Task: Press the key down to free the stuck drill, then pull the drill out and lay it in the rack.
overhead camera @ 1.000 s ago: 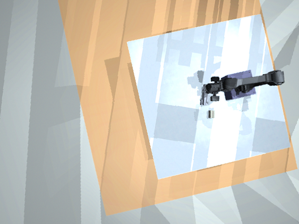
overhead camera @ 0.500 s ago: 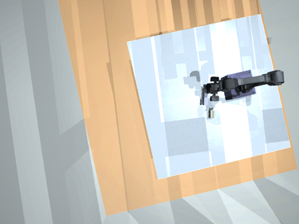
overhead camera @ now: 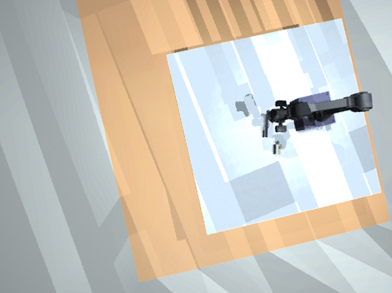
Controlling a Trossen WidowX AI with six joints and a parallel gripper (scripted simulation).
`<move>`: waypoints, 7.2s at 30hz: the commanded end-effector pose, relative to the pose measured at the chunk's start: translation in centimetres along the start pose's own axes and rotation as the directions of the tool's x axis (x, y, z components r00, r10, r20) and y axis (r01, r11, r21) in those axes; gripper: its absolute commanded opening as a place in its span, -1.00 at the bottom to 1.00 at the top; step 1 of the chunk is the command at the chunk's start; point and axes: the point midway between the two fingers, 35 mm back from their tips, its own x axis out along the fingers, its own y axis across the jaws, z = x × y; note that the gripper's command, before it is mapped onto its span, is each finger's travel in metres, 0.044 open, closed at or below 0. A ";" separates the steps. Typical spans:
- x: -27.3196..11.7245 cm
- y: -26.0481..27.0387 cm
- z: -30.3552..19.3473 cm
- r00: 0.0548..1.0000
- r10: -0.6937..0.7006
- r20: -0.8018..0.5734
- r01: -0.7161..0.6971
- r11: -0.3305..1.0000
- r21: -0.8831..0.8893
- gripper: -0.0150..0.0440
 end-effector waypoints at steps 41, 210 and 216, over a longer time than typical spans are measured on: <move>2.2 -0.2 -0.9 1.000 -0.004 -0.021 0.004 1.000 -0.004 -0.49; 11.5 15.8 -0.7 1.000 0.008 -0.021 -0.021 -0.004 -1.000 -0.49; 11.5 16.7 -0.7 1.000 0.009 -0.021 -0.021 -0.004 -1.000 -0.49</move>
